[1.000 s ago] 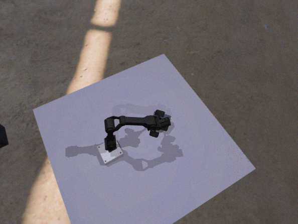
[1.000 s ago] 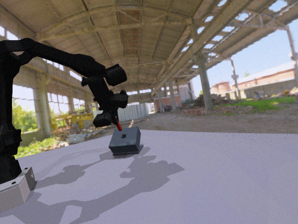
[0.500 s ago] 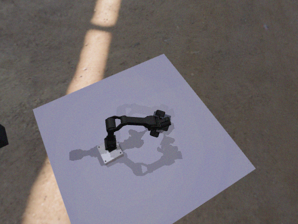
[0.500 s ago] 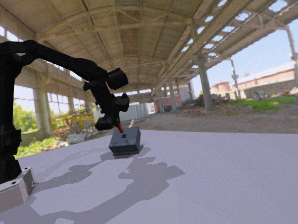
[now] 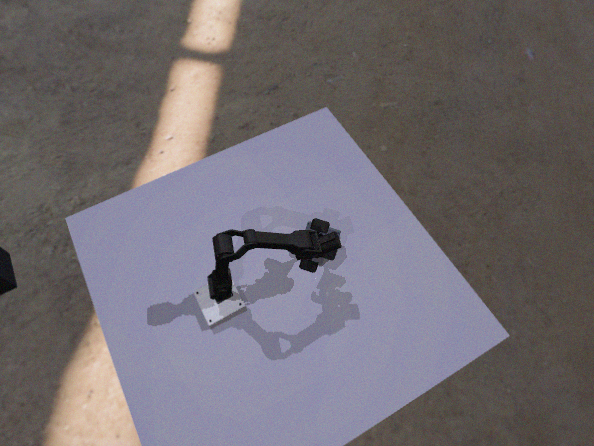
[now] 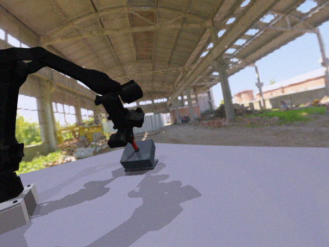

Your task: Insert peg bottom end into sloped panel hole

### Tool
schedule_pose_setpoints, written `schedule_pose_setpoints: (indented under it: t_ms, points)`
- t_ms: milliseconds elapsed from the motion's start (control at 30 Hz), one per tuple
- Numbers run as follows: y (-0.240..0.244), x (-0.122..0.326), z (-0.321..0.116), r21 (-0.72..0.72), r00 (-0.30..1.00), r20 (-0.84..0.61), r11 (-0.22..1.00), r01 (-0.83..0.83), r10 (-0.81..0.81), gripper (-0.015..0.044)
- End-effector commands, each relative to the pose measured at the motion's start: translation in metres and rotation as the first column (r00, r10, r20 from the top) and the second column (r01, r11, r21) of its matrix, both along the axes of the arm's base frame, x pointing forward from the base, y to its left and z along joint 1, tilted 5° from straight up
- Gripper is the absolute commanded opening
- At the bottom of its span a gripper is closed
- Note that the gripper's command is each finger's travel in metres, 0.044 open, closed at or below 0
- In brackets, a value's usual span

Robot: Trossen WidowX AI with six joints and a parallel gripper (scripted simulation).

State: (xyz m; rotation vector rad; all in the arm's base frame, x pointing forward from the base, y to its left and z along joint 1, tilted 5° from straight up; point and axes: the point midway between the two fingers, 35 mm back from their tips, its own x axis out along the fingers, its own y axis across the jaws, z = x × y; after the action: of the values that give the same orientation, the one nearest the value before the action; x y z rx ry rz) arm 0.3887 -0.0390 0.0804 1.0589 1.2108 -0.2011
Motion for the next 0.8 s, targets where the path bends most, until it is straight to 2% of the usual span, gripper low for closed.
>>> schedule_pose_setpoints:
  t_ms: [0,767]
  points:
    - [-0.0009,0.0002,0.0020,-0.001,1.000,0.003,1.000,0.001,-0.001,0.0000]
    - [0.0002,0.0002,-0.0022,-0.001,1.000,0.003,1.000,0.001,-0.001,0.0000]
